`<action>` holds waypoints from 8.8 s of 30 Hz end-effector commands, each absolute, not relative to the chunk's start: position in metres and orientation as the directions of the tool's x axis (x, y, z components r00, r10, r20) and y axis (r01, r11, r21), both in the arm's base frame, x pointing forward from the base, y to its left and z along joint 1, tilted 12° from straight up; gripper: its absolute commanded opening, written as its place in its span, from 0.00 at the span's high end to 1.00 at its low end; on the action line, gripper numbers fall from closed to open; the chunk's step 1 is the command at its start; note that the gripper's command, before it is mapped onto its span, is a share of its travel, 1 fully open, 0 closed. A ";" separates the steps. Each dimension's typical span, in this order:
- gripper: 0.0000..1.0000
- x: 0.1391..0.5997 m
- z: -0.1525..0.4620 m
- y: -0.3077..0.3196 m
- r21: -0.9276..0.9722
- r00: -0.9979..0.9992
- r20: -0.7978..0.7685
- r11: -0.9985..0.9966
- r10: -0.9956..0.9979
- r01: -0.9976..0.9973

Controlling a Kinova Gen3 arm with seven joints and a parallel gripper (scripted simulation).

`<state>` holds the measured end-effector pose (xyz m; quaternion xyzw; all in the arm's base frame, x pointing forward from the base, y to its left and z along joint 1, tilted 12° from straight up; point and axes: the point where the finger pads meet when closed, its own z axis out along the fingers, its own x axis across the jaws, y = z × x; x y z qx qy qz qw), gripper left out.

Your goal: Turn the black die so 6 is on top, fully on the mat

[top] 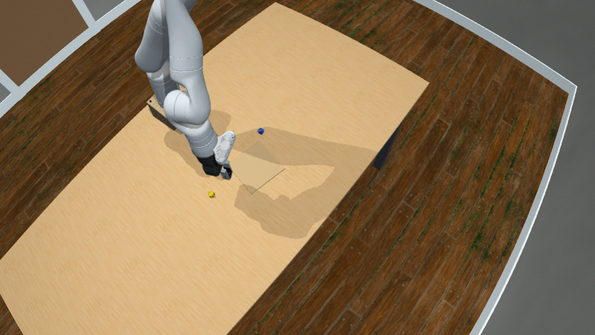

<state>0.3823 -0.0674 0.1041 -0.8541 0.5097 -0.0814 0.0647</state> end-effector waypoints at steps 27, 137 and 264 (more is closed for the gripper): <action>0.66 0.386 0.094 -0.054 -0.157 -0.055 -0.047 0.061 -0.997 -0.986; 0.66 0.385 0.105 0.041 0.121 -0.888 -0.183 0.906 0.422 0.406; 0.66 0.398 0.025 0.031 0.915 -0.888 -0.184 0.404 0.422 0.003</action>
